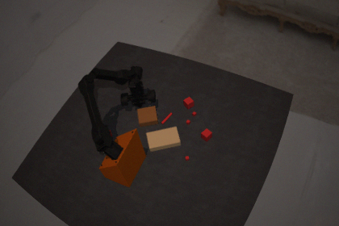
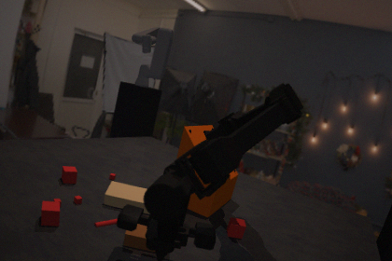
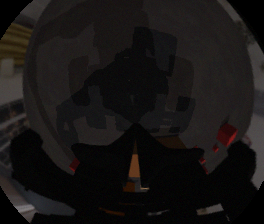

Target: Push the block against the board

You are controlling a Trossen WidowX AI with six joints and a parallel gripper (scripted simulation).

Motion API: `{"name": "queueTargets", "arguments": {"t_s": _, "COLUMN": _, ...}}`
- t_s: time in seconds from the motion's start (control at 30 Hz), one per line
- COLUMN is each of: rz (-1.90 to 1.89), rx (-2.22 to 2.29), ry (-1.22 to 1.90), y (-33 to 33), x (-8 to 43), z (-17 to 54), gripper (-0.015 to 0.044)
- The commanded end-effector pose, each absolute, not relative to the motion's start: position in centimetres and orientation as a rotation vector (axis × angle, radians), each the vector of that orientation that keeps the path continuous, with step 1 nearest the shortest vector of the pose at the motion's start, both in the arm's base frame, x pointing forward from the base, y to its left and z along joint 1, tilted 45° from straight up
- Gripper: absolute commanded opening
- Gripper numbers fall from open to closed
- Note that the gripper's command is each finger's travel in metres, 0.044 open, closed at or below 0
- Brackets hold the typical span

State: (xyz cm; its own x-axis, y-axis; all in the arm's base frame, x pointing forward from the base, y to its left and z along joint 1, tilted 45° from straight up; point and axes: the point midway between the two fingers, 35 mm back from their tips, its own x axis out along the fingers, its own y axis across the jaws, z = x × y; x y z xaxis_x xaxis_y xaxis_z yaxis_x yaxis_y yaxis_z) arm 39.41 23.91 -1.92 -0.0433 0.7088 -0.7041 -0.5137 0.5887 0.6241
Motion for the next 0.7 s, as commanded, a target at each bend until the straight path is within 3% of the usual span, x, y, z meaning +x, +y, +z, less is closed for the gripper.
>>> {"name": "queueTargets", "arguments": {"t_s": 0.0, "rz": 0.996, "rx": 0.191, "ry": 1.278, "y": 24.1, "x": 39.9, "z": -1.9, "gripper": 0.0}}
{"name": "queueTargets", "arguments": {"t_s": 0.47, "rz": 0.996, "rx": 0.191, "ry": 1.276, "y": 25.0, "x": 41.8, "z": -1.0, "gripper": 0.0}}
{"name": "queueTargets", "arguments": {"t_s": 0.67, "rz": 0.995, "rx": 0.189, "ry": 1.277, "y": 21.0, "x": 41.7, "z": 2.8, "gripper": 0.0}}
